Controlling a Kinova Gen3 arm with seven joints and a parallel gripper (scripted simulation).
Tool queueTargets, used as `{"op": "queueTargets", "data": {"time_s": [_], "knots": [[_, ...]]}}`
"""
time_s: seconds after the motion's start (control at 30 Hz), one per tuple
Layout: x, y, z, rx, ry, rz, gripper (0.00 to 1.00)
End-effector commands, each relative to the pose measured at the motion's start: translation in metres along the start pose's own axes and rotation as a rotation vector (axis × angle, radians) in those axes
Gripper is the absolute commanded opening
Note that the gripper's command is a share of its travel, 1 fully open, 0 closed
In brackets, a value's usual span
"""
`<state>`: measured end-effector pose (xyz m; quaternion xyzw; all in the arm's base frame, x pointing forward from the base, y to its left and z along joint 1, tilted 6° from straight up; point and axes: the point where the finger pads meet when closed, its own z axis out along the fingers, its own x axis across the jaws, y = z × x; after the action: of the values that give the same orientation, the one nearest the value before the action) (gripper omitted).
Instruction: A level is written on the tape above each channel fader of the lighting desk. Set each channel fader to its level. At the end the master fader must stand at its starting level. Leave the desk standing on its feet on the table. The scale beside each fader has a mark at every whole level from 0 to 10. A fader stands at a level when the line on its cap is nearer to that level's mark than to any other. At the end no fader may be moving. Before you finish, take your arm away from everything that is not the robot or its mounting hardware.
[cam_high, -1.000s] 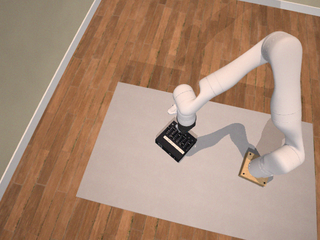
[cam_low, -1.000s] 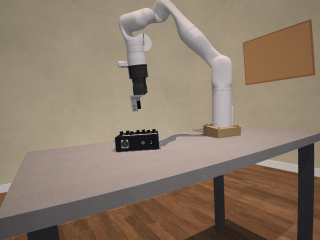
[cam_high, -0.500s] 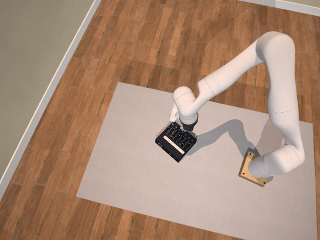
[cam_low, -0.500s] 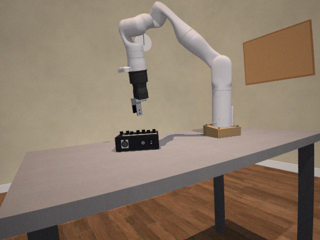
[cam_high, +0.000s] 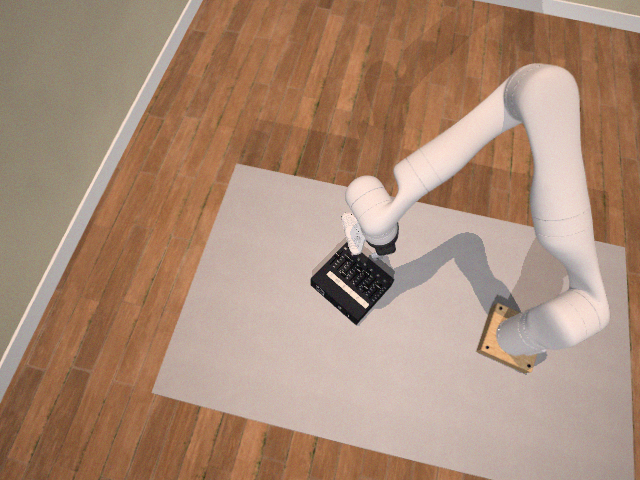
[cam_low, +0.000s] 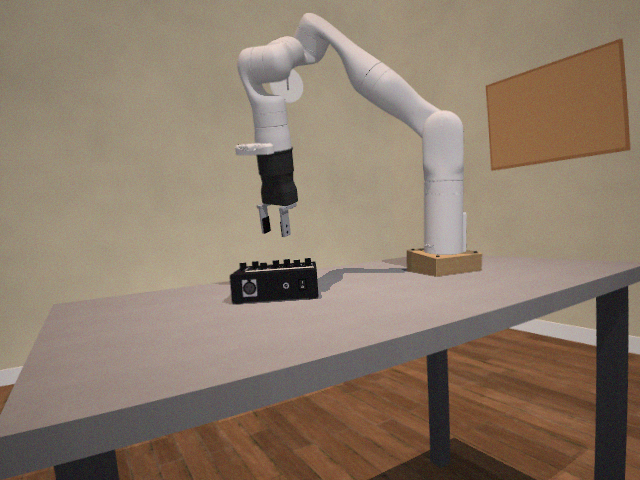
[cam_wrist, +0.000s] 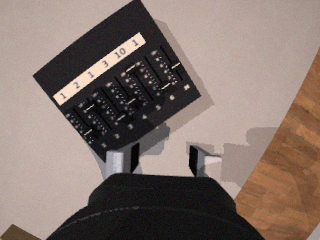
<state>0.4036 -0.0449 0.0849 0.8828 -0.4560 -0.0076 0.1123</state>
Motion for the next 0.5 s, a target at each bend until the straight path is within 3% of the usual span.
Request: {"op": "queueTargets", "data": {"time_s": [0.0, 0.47], "knots": [[0.0004, 0.0020, 0.0043, -0.006, 0.002, -0.071, 1.00], [0.0080, 0.0090, 0.0142, -0.028, 0.042, -0.399, 1.00]]}}
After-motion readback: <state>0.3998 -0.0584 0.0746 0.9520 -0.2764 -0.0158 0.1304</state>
